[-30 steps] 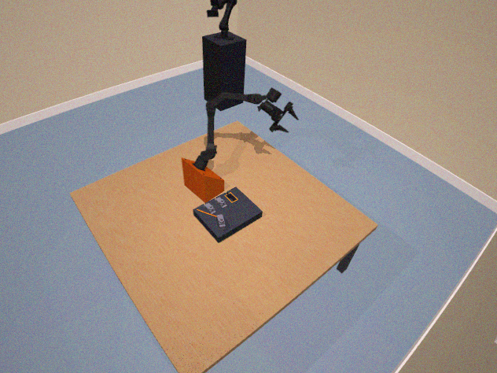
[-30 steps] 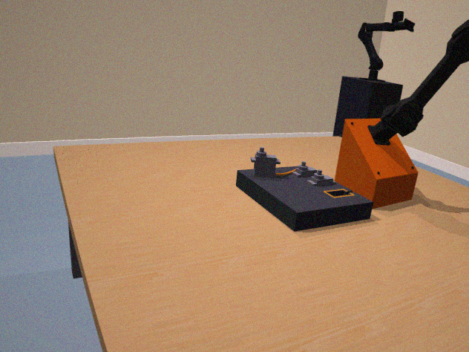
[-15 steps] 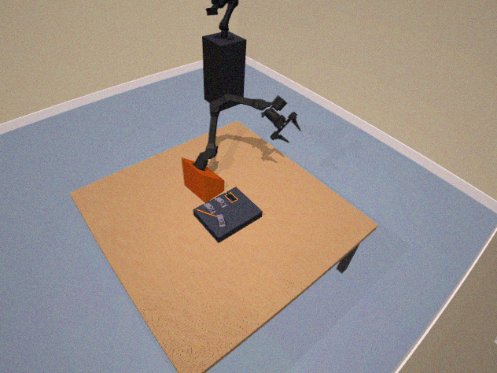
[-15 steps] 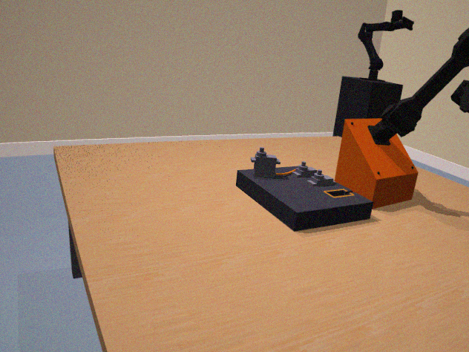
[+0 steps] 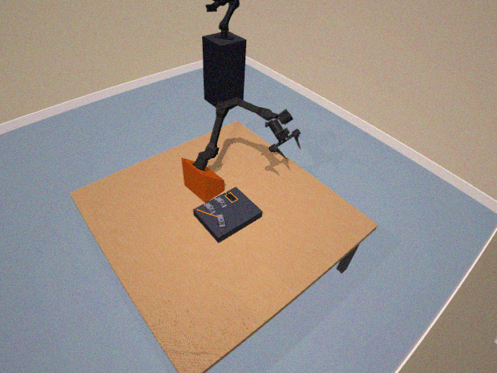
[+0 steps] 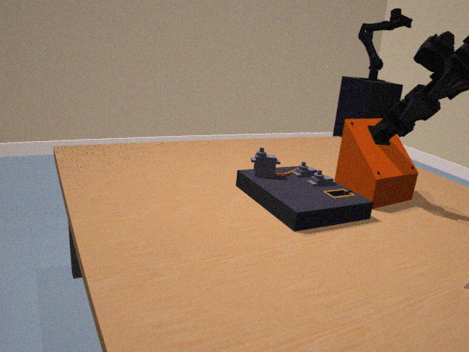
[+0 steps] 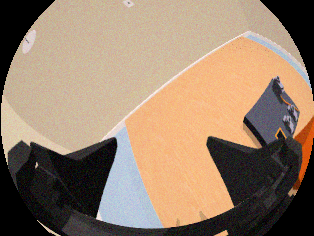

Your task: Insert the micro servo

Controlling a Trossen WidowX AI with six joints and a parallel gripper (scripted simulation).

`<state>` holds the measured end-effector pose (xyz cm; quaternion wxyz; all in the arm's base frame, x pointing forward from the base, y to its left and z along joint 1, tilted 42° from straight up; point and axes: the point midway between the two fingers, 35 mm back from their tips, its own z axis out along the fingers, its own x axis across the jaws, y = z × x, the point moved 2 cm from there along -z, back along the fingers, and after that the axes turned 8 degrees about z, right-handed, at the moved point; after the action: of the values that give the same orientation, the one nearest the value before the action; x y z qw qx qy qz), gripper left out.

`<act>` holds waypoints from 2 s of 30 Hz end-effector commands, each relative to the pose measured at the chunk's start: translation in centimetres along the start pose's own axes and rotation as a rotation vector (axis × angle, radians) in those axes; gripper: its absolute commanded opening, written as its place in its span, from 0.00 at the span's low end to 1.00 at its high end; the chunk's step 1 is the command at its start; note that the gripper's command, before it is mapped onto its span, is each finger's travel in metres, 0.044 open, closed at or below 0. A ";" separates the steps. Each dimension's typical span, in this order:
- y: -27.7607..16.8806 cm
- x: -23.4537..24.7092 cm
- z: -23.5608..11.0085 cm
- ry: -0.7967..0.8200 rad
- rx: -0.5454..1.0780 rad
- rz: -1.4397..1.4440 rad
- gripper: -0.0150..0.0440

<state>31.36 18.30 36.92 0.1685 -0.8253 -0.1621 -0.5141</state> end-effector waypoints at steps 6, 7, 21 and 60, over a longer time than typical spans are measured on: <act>5.9 -6.1 6.5 -0.271 -0.036 -0.185 1.00; 6.6 -6.8 7.0 -0.300 -0.033 -0.204 1.00; 17.3 -19.8 11.6 -0.682 0.170 -0.373 1.00; 24.8 -41.9 9.1 -0.677 0.728 -0.257 1.00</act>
<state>31.97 -4.03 -7.24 0.3179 -0.8068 -0.4769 -0.1436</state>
